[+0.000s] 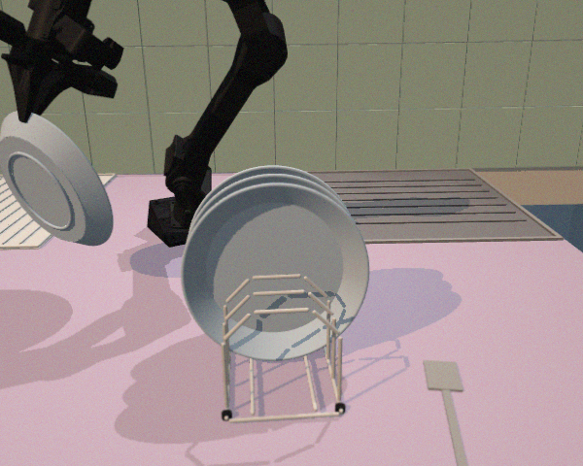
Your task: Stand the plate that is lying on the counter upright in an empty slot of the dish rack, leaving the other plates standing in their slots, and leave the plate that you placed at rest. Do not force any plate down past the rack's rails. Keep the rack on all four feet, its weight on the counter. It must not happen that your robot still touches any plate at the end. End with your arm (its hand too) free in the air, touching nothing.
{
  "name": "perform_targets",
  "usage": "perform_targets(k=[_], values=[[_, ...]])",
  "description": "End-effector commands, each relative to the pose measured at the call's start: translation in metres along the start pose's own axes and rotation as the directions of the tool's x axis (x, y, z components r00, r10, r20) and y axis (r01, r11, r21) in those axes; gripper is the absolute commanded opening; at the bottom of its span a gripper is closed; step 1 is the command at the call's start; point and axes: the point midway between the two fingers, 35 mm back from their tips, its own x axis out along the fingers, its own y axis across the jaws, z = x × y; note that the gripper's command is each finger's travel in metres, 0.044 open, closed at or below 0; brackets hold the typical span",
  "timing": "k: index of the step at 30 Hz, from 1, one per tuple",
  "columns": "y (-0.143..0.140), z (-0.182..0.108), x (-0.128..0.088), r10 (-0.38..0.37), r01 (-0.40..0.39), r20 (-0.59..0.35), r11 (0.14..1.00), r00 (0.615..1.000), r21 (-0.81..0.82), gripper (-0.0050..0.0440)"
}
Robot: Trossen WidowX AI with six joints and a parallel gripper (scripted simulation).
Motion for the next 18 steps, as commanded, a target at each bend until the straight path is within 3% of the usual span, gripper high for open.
perform_targets(k=[1, 18], values=[[-0.006, 0.003, -0.002, -0.004, 0.003, -0.021, 1.0, 1.0, -0.018, 0.0], [-0.022, 0.025, 0.007, 0.039, -0.042, -0.067, 0.998, 0.997, -0.044, 0.0]])
